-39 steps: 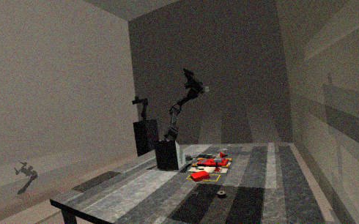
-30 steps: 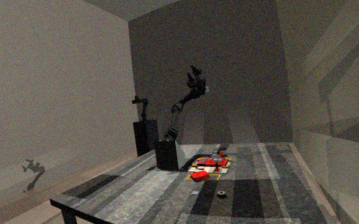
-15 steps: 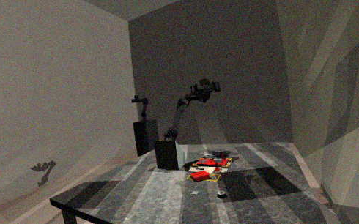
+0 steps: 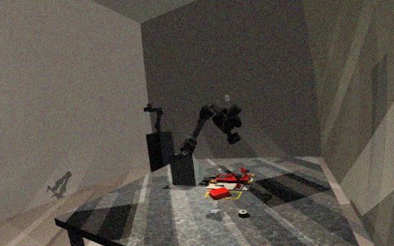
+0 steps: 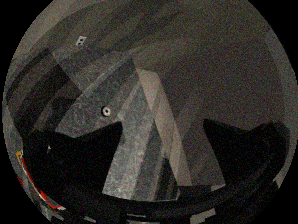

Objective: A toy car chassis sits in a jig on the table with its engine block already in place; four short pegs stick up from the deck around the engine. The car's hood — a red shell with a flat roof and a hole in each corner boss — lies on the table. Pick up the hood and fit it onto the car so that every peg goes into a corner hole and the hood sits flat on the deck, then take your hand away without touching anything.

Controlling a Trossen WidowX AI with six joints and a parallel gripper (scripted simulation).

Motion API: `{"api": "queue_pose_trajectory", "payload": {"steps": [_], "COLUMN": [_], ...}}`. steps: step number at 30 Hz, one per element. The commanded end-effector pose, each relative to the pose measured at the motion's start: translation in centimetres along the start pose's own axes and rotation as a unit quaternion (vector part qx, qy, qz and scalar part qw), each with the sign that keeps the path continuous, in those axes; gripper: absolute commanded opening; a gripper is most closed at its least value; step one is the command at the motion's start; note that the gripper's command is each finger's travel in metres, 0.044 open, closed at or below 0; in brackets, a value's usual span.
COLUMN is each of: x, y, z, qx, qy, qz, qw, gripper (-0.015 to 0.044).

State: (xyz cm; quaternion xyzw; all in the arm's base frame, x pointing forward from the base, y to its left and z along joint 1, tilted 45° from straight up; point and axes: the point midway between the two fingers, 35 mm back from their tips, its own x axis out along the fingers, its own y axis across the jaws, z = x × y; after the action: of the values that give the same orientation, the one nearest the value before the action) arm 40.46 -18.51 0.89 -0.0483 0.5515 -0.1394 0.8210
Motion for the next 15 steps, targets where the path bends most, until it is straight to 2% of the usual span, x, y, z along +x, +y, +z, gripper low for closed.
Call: {"api": "queue_pose_trajectory", "payload": {"steps": [1, 7, 13, 15], "x": [3.2, 5.2, 4.7, 4.4], "y": [4.5, 10.6, 15.7, 16.6], "z": [-4.5, -11.0, -15.8, -16.5], "qx": [-0.148, -0.292, -0.366, -0.372], "qy": [0.06, 0.086, 0.026, 0.004], "qz": [0.134, 0.331, 0.508, 0.539], "qw": [0.978, 0.893, 0.779, 0.756], "gripper": [0.044, 0.044, 0.044, 0.044]}}
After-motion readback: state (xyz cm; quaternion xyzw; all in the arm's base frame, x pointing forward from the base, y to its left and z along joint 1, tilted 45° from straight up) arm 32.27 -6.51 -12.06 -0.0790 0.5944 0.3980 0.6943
